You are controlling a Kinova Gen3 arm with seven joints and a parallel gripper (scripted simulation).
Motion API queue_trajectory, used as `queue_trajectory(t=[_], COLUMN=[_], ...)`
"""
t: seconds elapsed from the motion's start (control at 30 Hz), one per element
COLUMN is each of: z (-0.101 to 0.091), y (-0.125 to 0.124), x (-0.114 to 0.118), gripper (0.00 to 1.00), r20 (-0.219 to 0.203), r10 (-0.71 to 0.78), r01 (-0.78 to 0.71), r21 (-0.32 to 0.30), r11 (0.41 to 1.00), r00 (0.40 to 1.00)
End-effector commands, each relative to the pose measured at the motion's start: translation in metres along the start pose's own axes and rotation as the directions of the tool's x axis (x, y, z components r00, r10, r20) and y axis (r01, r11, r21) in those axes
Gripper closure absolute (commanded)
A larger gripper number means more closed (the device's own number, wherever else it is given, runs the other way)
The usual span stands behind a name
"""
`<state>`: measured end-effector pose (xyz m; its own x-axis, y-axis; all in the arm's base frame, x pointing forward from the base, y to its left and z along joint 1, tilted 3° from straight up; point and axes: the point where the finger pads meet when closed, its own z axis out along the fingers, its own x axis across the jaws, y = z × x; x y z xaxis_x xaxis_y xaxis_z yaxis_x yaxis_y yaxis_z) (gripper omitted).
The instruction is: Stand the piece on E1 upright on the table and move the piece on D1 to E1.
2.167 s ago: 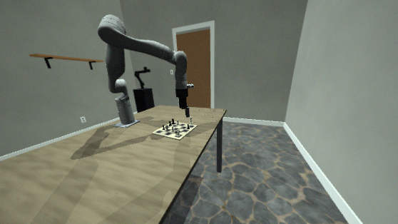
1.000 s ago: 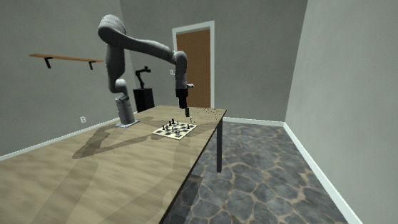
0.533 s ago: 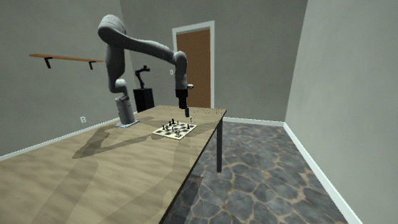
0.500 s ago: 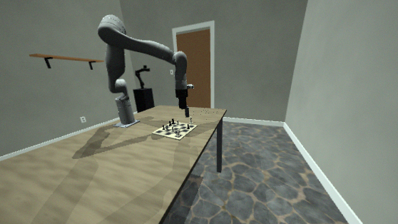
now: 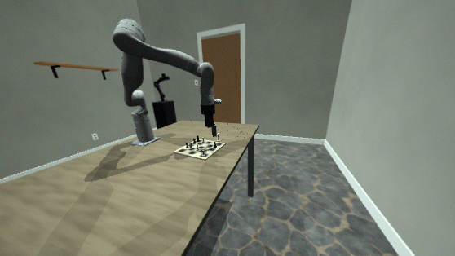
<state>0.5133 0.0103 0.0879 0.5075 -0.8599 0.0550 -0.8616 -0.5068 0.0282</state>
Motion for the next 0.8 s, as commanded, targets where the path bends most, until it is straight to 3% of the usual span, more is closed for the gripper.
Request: queue_trajectory(t=[0.0,0.77], z=[0.007,0.032], y=[-0.001,0.000], x=[0.000,0.001], gripper=[0.32,0.32], r20=[0.001,0.000], r10=[0.009,0.010], r01=[-0.009,-0.010], r21=[0.002,-0.001], r11=[1.000,1.000], r00=[1.000,1.000])
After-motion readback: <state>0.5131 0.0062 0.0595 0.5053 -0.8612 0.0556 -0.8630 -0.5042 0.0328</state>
